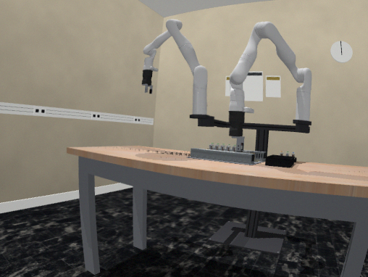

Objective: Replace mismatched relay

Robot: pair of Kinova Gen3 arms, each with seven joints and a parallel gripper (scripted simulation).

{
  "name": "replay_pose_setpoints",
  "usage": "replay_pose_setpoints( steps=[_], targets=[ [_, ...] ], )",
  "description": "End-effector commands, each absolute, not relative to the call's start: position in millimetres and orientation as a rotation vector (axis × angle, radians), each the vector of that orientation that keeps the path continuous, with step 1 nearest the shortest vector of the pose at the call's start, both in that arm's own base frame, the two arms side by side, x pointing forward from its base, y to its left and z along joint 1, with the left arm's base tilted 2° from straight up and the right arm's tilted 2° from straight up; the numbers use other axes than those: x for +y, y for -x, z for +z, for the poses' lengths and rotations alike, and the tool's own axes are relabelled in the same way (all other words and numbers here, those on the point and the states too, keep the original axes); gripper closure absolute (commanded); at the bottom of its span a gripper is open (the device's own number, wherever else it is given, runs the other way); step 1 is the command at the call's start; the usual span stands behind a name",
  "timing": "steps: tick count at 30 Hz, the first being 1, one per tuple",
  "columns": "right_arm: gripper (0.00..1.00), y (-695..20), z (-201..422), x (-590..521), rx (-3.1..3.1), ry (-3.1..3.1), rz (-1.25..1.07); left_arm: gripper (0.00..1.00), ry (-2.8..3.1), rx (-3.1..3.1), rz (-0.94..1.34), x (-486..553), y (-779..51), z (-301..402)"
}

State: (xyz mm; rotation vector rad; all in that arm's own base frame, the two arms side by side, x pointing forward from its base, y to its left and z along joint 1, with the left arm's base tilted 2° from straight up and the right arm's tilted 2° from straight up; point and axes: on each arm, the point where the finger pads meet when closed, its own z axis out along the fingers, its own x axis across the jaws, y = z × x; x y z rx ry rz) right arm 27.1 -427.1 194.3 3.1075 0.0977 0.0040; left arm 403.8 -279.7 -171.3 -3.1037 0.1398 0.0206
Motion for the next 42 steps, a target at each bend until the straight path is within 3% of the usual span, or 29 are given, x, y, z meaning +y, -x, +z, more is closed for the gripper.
replay_pose_setpoints(
  steps=[1,42],
  targets=[
    [0.0,-27.1,195.0,-427.5,0.098,-3.106,0.005,1.0,3.105,0.14,0.022,-280.4,-404.9,-170.2],
    [0.0,-27.1,195.0,-427.5,0.098,-3.106,0.005,1.0,3.106,0.141,-0.022,-280.4,-404.2,-169.9]
  ],
)
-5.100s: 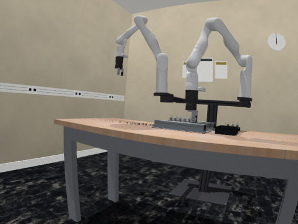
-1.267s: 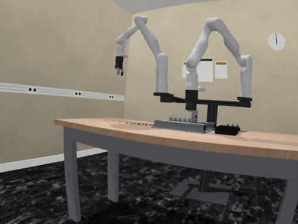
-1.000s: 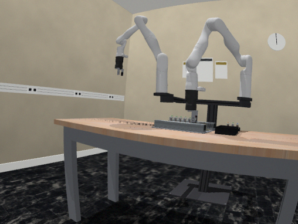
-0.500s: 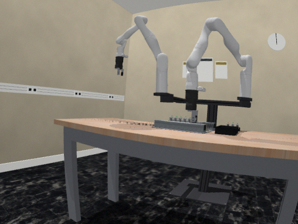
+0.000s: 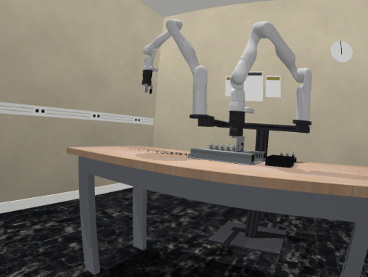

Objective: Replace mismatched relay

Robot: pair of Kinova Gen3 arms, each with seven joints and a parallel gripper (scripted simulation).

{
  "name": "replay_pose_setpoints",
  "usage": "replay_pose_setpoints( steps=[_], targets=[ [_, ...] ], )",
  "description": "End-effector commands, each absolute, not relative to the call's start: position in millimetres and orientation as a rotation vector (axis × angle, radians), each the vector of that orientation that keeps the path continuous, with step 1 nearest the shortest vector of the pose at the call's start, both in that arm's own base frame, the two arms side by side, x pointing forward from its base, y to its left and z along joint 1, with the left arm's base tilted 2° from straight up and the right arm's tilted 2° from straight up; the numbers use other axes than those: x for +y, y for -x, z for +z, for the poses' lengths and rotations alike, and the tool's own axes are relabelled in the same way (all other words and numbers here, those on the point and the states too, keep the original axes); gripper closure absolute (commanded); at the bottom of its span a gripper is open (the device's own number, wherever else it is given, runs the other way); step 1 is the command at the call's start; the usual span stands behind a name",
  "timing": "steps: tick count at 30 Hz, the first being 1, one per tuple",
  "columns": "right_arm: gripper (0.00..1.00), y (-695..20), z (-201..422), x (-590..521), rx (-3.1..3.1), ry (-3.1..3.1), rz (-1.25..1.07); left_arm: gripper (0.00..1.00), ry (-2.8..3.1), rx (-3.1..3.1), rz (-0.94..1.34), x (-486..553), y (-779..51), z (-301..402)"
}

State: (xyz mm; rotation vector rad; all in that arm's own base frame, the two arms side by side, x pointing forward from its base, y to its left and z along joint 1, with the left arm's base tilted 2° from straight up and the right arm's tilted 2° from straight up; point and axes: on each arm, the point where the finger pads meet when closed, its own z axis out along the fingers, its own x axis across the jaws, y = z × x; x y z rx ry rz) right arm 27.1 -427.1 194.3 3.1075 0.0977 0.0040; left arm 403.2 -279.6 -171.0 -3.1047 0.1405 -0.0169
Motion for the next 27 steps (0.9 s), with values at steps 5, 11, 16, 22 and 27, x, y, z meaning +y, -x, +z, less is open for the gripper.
replay_pose_setpoints(
  steps=[5,11,16,22,27],
  targets=[
    [0.0,-27.1,195.0,-427.5,0.098,-3.106,0.005,1.0,3.106,0.141,-0.029,-280.4,-404.0,-169.9],
    [0.0,-27.1,195.0,-427.5,0.098,-3.106,0.005,1.0,3.106,0.141,-0.04,-280.3,-403.9,-169.8],
    [0.0,-27.1,195.0,-427.5,0.098,-3.106,0.005,1.0,3.107,0.141,-0.049,-280.3,-403.7,-169.8],
    [0.0,-27.1,195.0,-427.5,0.098,-3.106,0.005,1.0,3.107,0.141,-0.056,-280.3,-403.6,-169.8],
    [0.0,-27.1,195.0,-427.5,0.098,-3.106,0.005,1.0,3.107,0.141,-0.065,-280.3,-403.4,-169.7]
  ],
)
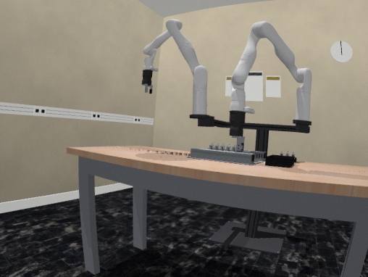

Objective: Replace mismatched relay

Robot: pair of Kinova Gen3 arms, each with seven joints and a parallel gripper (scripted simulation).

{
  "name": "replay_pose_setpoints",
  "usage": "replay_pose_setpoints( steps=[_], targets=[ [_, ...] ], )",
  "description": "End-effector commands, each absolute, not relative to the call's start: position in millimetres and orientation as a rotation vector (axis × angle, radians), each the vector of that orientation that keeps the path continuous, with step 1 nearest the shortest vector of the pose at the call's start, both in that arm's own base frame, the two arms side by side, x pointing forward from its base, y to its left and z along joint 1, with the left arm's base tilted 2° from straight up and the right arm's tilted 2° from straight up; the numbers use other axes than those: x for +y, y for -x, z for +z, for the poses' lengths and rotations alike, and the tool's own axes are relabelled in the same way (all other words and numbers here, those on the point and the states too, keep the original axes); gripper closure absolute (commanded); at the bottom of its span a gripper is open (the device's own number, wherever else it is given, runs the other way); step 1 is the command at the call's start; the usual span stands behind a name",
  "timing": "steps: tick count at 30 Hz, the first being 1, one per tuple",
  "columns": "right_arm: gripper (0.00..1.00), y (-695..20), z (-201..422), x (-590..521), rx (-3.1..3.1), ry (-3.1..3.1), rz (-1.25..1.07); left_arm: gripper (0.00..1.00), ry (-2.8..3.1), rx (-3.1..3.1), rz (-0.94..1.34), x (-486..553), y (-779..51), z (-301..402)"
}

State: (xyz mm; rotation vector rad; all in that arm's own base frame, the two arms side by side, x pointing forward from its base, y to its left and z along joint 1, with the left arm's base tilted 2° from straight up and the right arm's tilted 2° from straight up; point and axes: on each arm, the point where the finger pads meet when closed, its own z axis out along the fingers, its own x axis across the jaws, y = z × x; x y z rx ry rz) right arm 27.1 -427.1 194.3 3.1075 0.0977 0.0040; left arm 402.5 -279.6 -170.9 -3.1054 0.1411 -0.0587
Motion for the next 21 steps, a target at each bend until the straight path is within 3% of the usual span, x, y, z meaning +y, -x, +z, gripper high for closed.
replay_pose_setpoints(
  steps=[1,21],
  targets=[
    [0.0,-27.1,195.0,-427.5,0.098,-3.106,0.005,1.0,3.107,0.141,-0.067,-280.3,-403.4,-169.7],
    [0.0,-27.1,195.0,-427.5,0.098,-3.106,0.005,1.0,3.107,0.141,-0.052,-280.3,-403.6,-169.6]
  ],
)
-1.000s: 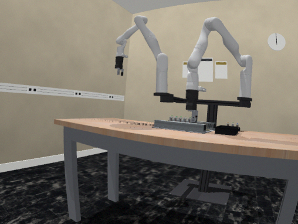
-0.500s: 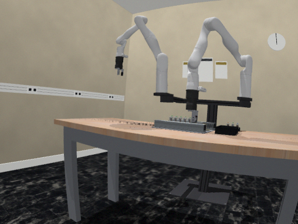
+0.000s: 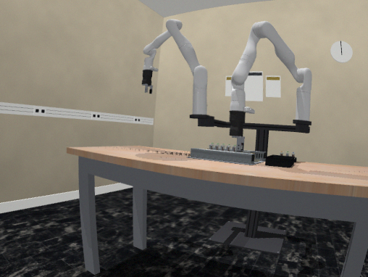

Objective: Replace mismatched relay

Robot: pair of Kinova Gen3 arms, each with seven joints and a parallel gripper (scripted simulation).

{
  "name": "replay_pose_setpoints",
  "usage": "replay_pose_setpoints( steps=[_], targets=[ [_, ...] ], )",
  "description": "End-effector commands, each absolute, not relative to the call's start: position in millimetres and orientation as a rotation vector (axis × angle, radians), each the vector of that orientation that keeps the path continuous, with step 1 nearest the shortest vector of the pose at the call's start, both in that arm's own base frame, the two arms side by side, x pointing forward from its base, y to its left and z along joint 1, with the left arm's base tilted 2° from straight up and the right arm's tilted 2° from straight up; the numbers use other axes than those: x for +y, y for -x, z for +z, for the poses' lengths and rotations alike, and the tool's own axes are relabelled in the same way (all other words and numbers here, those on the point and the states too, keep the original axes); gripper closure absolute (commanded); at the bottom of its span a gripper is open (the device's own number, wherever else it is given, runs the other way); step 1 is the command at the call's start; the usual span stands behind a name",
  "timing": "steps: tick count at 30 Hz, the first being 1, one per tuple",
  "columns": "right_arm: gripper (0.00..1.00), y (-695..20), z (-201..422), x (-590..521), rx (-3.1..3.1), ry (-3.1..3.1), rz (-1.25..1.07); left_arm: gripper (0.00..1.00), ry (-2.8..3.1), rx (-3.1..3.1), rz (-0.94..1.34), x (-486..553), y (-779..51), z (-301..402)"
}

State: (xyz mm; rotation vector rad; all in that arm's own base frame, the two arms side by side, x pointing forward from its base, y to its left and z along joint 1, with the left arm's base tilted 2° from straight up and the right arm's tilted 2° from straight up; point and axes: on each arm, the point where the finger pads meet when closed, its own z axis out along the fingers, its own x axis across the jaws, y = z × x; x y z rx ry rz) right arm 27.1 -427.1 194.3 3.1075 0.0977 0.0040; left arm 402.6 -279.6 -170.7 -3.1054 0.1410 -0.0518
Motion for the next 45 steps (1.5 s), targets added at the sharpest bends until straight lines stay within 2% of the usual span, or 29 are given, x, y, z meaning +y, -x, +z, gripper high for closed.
replay_pose_setpoints(
  steps=[1,45],
  targets=[
    [0.0,-27.1,195.0,-427.5,0.098,-3.106,0.005,1.0,3.107,0.141,-0.05,-280.3,-403.7,-169.6],
    [0.0,-27.1,195.0,-427.5,0.098,-3.106,0.005,1.0,3.105,0.14,0.018,-280.5,-404.8,-169.3]
  ],
)
